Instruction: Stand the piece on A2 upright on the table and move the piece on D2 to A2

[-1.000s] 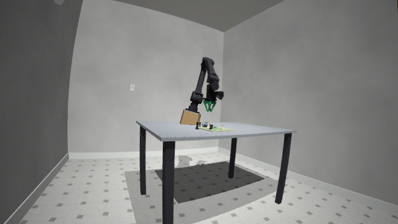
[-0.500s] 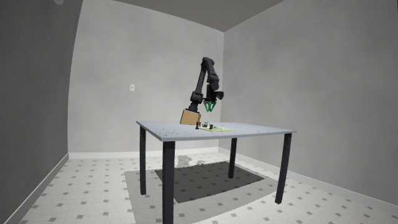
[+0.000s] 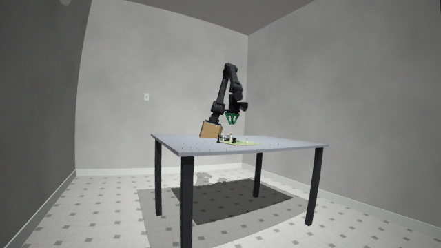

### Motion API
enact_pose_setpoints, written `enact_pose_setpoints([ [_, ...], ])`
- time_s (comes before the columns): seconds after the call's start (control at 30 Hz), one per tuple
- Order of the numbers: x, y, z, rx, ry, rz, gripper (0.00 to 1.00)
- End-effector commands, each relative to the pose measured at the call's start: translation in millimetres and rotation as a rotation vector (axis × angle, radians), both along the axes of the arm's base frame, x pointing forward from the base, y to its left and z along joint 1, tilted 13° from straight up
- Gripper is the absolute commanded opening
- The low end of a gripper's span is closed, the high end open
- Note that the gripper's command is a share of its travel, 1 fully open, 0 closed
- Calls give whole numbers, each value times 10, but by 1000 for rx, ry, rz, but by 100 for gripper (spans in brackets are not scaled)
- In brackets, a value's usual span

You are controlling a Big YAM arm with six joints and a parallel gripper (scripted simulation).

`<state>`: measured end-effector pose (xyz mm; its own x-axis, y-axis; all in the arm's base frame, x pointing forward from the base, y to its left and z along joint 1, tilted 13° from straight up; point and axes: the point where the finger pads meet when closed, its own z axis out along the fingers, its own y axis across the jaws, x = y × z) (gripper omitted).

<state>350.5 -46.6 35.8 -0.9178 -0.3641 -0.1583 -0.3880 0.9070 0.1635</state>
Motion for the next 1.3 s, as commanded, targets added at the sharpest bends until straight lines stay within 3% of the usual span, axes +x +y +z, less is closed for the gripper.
enact_pose_setpoints([
  [0.0,37,6,60,-9,-36,-5,40],
  [0.1,14,45,-74,-2,-6,0,40],
  [0.47,24,80,-242,-2,-5,-1,40],
  [0.53,24,80,-242,-2,-5,-1,40],
  [0.57,59,41,-148,-9,-38,-7,40],
  [0.67,28,92,-304,-2,-5,-1,40],
  [1.27,37,111,-460,-2,-6,-2,40],
])
